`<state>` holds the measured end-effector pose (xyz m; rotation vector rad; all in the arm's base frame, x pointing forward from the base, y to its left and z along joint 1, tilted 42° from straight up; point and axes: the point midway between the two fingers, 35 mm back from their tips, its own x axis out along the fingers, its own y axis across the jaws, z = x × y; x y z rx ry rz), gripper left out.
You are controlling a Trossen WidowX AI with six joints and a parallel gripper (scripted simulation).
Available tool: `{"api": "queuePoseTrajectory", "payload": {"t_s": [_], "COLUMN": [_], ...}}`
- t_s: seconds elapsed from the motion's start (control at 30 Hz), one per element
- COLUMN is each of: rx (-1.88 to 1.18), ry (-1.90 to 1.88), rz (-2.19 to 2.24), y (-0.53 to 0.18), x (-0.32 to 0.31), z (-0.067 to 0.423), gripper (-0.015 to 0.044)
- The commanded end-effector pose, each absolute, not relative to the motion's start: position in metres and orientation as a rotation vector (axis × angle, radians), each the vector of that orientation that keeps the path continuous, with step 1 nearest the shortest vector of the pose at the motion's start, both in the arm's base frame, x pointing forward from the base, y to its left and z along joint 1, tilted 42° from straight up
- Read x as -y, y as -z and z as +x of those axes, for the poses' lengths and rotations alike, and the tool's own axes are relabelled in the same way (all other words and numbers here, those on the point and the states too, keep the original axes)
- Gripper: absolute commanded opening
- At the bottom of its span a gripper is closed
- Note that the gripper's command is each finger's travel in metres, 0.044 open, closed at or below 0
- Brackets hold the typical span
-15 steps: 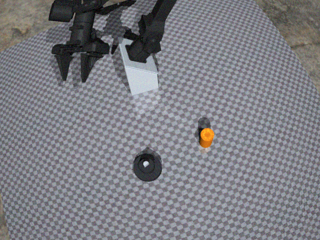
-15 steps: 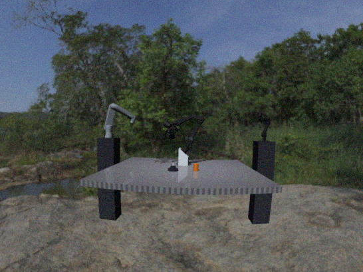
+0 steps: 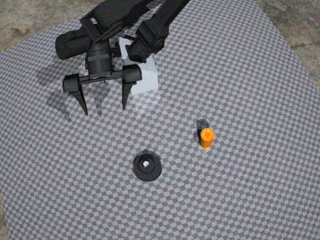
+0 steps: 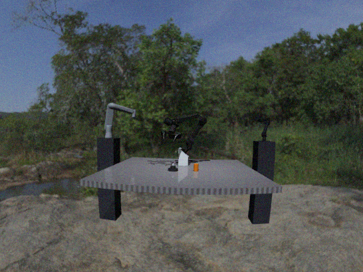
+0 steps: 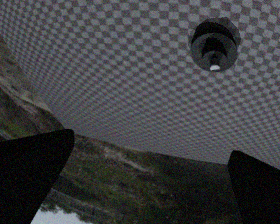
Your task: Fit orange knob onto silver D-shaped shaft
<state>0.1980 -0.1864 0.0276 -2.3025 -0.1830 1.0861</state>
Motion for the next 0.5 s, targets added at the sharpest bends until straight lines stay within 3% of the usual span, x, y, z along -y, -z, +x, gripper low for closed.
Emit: {"api": "queuePoseTrajectory", "payload": {"t_s": [0.0,0.2,0.47], "rx": [0.43,0.95,1.87], "ry": [-1.197,-1.304,-1.251], "rz": [-2.442,-2.625,-2.717], "y": [-0.035,-0.055,-0.087], "x": [0.161,0.106,0.006], "z": [0.224,0.266,0.297], "gripper": [0.044,0.044,0.044]}}
